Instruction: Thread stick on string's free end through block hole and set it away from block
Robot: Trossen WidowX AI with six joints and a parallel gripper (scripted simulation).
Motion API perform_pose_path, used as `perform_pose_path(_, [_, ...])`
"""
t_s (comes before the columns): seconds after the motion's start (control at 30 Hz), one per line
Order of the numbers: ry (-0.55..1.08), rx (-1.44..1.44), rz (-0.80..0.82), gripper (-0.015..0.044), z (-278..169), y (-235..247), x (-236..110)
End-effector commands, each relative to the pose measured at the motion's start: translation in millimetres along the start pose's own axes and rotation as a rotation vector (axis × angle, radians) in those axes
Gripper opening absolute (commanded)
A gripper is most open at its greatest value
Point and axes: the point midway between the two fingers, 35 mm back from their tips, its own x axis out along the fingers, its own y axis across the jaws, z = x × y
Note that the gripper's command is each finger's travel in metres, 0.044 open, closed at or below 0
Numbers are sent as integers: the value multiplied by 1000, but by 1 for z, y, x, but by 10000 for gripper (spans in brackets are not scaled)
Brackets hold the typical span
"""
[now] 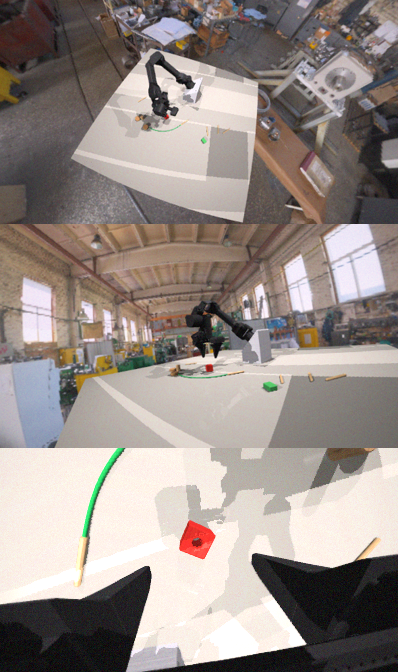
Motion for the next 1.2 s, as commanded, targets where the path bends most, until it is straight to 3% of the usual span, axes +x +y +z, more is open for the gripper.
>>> perform_pose_path(0.0, [-2,828,-2,440,4,-1,-6])
perform_pose_path(0.77, [-4,2041,-1,440,7,0,-12])
perform_pose_path(1.17, [-4,2089,-1,440,7,0,-12])
